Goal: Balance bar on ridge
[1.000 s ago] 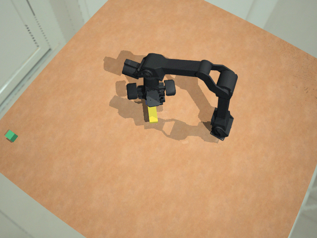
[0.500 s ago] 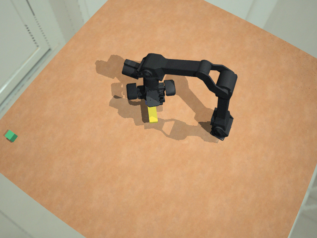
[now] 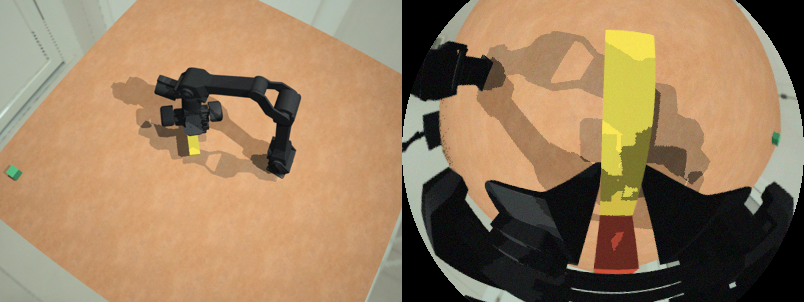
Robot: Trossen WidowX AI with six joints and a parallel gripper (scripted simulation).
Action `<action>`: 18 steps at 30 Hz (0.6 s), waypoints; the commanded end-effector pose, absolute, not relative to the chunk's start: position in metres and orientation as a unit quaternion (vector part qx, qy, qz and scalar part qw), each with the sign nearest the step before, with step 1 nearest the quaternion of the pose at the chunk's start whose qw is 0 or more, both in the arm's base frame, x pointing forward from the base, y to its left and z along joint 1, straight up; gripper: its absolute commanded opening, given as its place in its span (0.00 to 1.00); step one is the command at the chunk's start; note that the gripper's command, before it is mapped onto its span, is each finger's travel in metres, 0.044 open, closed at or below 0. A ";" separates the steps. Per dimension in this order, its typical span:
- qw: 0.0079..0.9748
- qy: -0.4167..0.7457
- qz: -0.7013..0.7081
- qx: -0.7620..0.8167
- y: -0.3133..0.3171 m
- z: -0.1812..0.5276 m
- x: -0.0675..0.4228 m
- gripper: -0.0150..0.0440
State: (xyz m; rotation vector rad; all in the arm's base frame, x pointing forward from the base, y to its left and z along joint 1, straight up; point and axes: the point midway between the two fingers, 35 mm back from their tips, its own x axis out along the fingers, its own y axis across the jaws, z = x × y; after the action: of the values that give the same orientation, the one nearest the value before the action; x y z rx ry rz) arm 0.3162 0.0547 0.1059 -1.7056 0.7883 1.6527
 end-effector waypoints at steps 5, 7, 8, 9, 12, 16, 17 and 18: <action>0.314 0.299 0.627 -0.647 0.055 0.106 0.316 0.55; 0.314 0.299 0.627 -0.647 0.055 0.106 0.316 0.55; 0.314 0.299 0.627 -0.647 0.055 0.106 0.316 0.55; 0.314 0.299 0.627 -0.647 0.055 0.106 0.316 0.55; 0.314 0.299 0.627 -0.647 0.055 0.106 0.316 0.55; 0.314 0.299 0.627 -0.647 0.055 0.106 0.316 0.57; 0.314 0.299 0.627 -0.647 0.055 0.106 0.316 0.57; 0.314 0.299 0.627 -0.647 0.055 0.106 0.316 0.57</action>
State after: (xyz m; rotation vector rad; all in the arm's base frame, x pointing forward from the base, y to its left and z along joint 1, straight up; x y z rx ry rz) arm 0.3162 0.0547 0.1059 -1.7055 0.7884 1.6527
